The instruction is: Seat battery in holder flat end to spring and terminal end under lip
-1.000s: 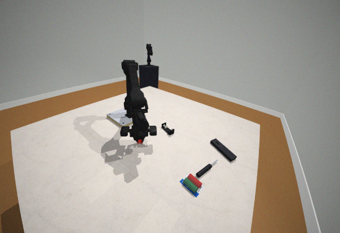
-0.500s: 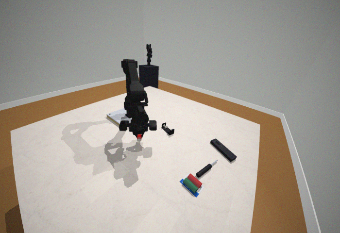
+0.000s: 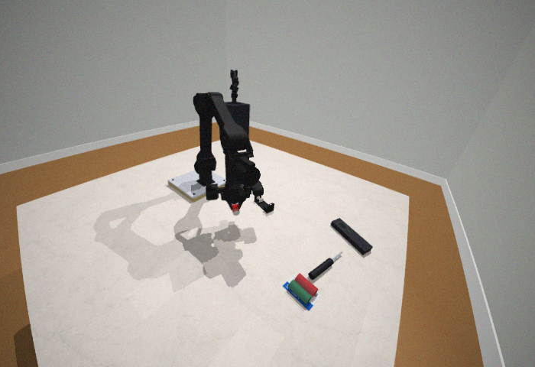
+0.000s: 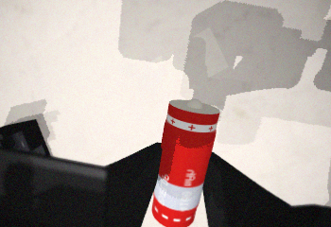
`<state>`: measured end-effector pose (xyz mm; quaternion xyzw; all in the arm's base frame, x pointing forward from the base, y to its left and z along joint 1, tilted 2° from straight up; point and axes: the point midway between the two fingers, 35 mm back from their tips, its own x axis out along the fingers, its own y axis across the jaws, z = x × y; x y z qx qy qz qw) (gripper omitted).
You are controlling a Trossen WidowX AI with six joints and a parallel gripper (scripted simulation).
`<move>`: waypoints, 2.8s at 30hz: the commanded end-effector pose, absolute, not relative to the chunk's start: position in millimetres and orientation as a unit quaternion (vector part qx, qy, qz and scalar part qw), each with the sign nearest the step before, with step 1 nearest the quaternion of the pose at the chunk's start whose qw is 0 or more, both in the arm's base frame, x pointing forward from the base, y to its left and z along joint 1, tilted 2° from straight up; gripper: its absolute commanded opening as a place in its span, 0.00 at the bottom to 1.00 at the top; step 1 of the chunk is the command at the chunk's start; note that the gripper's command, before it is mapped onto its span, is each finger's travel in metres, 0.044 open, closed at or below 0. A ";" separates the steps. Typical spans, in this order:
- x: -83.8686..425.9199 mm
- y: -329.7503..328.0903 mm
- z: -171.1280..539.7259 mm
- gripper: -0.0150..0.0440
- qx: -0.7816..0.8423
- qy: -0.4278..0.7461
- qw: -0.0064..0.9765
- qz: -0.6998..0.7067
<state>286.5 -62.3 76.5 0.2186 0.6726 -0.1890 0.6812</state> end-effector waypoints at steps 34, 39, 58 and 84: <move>304.6 85.2 83.4 0.40 0.087 0.644 0.757 -0.063; 306.1 84.9 74.3 0.40 0.085 0.621 0.776 -0.067; 305.9 85.5 61.1 0.40 0.080 0.576 0.810 -0.075; 299.3 88.0 47.6 0.40 0.072 0.504 0.856 -0.087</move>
